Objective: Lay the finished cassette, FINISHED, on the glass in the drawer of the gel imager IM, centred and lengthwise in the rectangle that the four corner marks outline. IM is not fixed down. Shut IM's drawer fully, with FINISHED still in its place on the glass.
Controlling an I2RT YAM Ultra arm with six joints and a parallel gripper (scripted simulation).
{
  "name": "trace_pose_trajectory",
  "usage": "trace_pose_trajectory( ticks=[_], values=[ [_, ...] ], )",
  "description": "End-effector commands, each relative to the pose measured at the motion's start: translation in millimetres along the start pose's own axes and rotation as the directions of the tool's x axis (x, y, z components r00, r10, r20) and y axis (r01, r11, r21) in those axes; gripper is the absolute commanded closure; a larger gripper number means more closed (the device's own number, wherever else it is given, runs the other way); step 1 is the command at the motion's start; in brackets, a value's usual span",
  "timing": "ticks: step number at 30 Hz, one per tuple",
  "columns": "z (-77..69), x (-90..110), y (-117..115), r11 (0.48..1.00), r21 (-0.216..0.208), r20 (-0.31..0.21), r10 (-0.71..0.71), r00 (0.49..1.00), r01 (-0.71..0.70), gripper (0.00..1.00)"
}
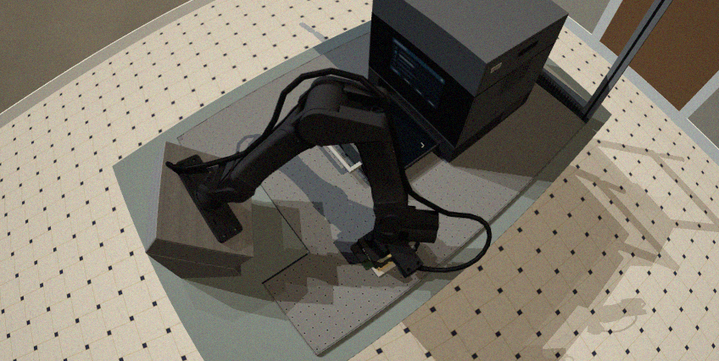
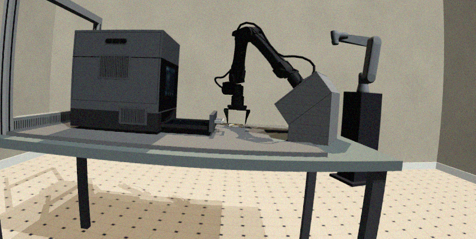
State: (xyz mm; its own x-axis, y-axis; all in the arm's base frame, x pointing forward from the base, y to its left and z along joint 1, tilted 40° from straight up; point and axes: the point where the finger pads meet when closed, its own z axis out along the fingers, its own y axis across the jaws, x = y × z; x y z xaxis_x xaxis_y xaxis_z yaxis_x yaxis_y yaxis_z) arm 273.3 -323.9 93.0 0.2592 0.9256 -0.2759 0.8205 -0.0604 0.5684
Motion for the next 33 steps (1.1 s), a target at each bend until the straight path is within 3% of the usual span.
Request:
trace_pose_trajectory(
  ticks=[1,3,4,6,12,16,33],
  values=[
    [-0.1,-14.2,3.8,1.0,-0.012,0.037,0.008,0.999,-0.007,0.0],
    [-0.1,-14.2,3.8,1.0,-0.012,0.037,0.008,0.999,-0.007,0.0],
    [-11.5,-19.3,13.9,0.999,-0.041,0.062,0.001,0.998,0.002,0.0],
    [-11.7,-20.4,16.7,0.999,-0.046,0.065,0.0,0.998,0.003,0.0],
    [2.6,-13.5,9.6,1.0,-0.021,0.038,0.004,0.999,-0.004,0.0],
    [-1.9,-14.3,16.1,0.999,-0.038,0.048,-0.002,0.999,0.004,0.0],
    [8.6,-12.3,13.0,1.0,-0.026,0.038,0.0,0.999,0.001,0.0]
  ],
)
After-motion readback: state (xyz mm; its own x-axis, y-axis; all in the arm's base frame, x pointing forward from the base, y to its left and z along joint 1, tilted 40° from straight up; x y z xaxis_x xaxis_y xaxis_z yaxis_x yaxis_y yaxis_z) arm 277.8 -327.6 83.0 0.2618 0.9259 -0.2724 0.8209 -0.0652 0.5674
